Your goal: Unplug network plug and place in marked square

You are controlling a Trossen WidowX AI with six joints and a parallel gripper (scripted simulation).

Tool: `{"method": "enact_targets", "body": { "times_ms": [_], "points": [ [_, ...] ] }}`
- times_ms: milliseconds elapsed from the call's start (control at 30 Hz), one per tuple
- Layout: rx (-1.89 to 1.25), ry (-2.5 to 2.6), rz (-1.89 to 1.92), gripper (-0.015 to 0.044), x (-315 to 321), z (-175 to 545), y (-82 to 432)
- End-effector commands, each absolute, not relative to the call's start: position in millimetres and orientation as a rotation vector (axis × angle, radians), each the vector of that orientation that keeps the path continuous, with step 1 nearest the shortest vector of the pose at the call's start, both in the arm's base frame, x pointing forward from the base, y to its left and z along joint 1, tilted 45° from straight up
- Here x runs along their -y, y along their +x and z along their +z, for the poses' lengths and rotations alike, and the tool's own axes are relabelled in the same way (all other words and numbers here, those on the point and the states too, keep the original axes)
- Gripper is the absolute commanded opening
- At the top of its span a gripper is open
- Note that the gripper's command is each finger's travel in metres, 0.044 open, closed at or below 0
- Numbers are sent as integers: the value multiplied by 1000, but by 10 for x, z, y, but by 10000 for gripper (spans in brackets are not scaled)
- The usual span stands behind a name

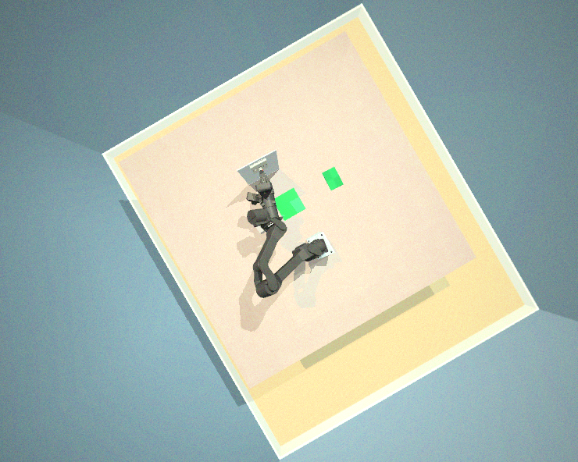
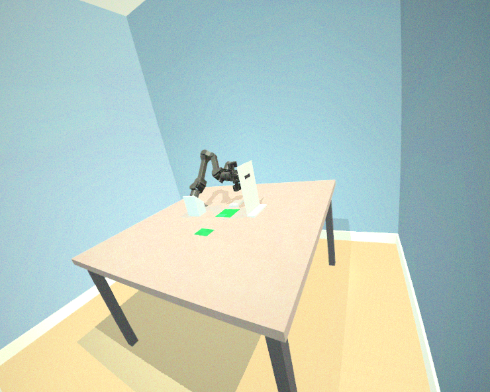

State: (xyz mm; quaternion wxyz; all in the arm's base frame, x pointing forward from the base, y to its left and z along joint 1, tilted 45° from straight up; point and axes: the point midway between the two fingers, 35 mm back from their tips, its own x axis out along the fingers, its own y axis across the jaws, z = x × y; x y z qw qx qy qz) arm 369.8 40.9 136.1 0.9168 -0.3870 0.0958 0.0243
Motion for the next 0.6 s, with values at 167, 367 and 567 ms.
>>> {"method": "enact_targets", "body": {
  "times_ms": [167, 367, 567],
  "points": [
    [-199, -800, 50, 0, -399, 1359, 3625],
    [-199, -800, 50, 0, -395, 1360, 3596],
    [-199, -800, 50, 0, -391, 1360, 3568]
  ]
}}
